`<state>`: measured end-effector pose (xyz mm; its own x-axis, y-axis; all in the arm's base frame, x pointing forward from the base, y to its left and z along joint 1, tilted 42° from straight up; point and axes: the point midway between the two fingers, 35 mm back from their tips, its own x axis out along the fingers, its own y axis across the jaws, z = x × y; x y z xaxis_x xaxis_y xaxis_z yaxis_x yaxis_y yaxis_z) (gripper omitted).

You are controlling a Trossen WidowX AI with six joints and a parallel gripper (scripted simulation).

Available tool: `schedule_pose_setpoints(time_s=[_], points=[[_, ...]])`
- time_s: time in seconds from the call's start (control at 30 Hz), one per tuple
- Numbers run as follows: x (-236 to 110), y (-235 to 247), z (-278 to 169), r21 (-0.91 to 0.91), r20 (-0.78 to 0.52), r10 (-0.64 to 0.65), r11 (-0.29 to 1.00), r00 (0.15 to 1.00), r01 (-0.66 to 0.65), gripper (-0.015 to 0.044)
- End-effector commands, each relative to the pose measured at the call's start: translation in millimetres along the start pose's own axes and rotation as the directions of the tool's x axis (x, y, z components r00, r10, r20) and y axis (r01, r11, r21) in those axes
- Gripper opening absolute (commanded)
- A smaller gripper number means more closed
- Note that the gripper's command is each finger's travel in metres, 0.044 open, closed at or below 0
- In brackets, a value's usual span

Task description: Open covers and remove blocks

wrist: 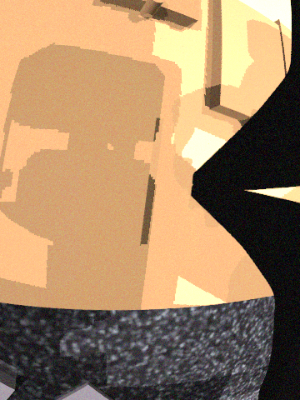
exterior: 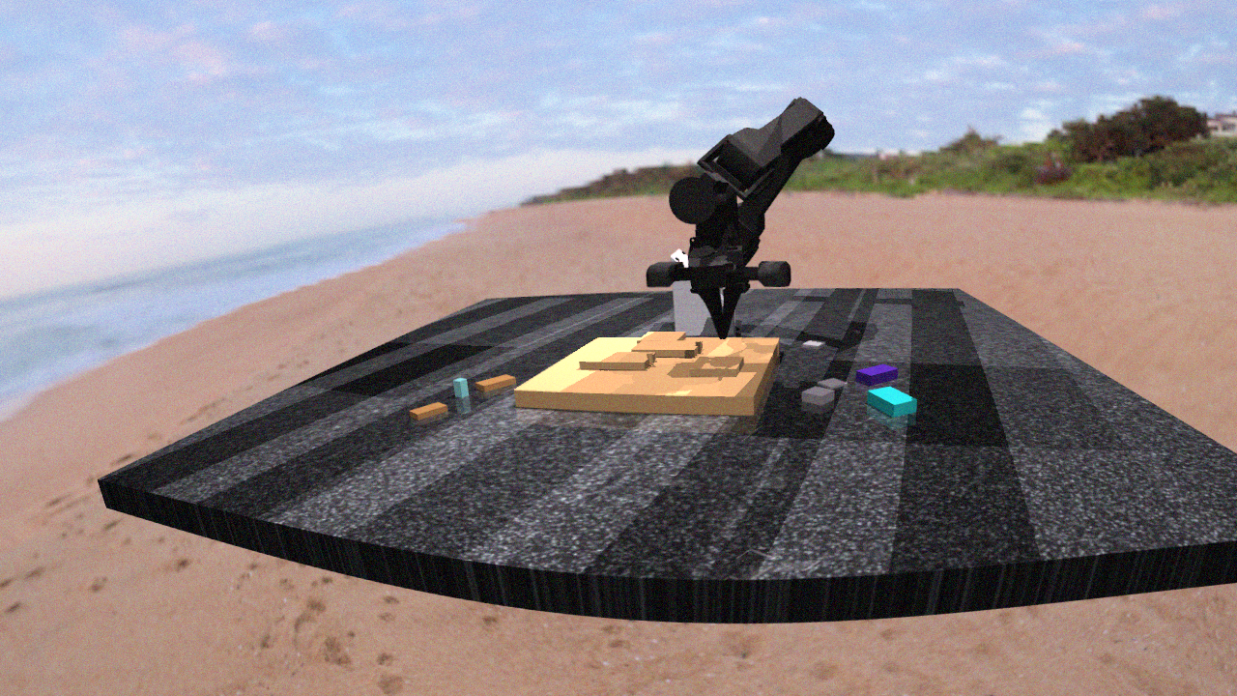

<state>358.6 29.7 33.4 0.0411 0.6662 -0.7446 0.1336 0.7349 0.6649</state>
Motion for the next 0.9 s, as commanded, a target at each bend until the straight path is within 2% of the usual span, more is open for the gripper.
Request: schedule_pose_setpoints(time_s=[0.0,0.87], points=[[5,0,-2,0.01,-0.005,0.004,1.0,1.0,-0.004,0.0],[28,0,-3,0.01,-0.005,0.006,1.0,1.0,-0.006,0.0]])
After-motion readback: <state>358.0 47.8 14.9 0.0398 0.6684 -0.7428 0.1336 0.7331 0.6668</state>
